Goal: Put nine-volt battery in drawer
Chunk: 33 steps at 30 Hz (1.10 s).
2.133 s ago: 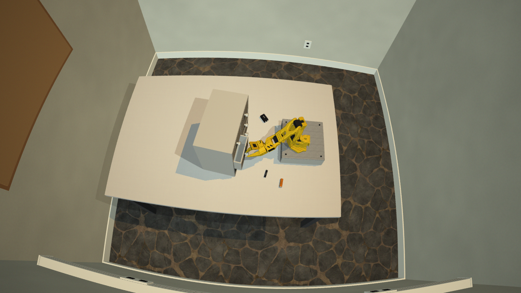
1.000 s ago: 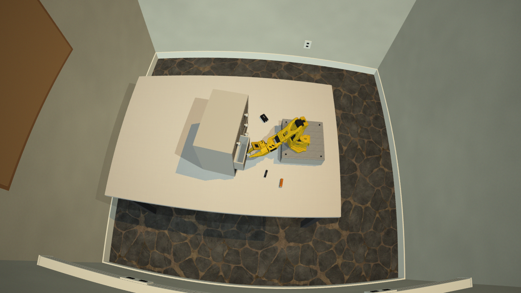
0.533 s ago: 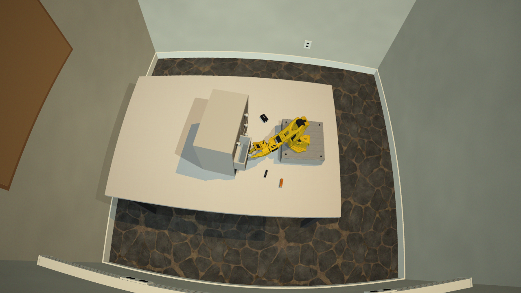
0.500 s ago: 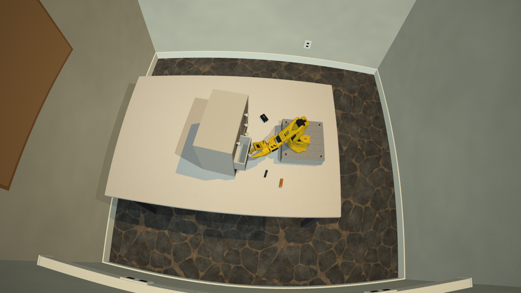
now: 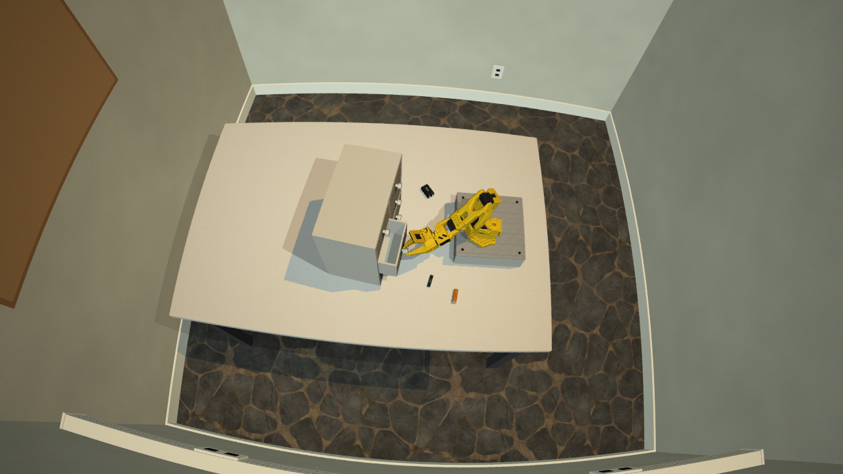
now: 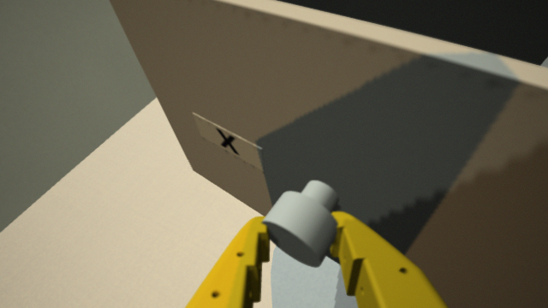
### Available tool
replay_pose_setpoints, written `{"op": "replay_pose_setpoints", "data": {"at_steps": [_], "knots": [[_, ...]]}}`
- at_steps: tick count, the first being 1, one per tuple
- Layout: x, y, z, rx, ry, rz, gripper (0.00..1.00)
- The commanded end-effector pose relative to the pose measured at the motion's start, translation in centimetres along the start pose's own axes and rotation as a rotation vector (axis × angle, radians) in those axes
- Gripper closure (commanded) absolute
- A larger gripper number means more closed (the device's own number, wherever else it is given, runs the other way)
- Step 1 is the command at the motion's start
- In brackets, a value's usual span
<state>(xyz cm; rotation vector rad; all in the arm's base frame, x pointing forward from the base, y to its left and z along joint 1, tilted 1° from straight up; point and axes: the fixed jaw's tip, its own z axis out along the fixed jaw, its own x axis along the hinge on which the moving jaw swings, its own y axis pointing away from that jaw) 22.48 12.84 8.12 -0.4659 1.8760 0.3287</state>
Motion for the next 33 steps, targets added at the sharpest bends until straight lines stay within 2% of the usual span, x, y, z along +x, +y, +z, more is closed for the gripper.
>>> {"op": "replay_pose_setpoints", "data": {"at_steps": [1,15,33], "knots": [[-0.20,0.46,-0.31,-0.017,-0.010,-0.005,1.00],[0.04,0.92,-0.94,-0.035,-0.010,-0.012,1.00],[0.07,0.98,-1.01,-0.038,-0.010,-0.013,1.00]]}}
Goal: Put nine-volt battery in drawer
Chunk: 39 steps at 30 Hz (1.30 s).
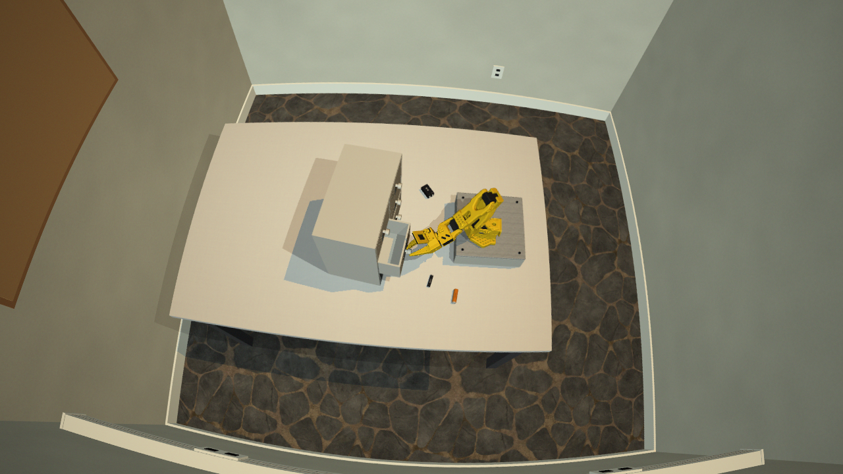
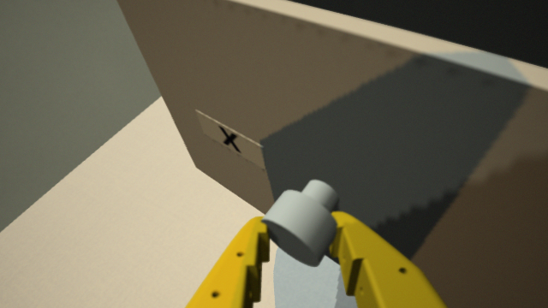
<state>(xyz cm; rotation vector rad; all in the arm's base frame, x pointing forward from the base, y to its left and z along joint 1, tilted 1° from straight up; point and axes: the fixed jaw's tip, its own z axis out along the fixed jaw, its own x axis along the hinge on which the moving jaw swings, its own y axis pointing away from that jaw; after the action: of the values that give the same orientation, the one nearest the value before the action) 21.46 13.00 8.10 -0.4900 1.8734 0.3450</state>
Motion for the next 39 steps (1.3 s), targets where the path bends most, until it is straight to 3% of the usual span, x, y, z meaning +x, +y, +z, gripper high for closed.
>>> {"op": "replay_pose_setpoints", "data": {"at_steps": [1,39], "knots": [[-0.24,0.37,-0.24,-0.014,-0.012,-0.004,1.00],[-0.07,0.71,-0.69,-0.028,-0.012,-0.009,0.97]]}}
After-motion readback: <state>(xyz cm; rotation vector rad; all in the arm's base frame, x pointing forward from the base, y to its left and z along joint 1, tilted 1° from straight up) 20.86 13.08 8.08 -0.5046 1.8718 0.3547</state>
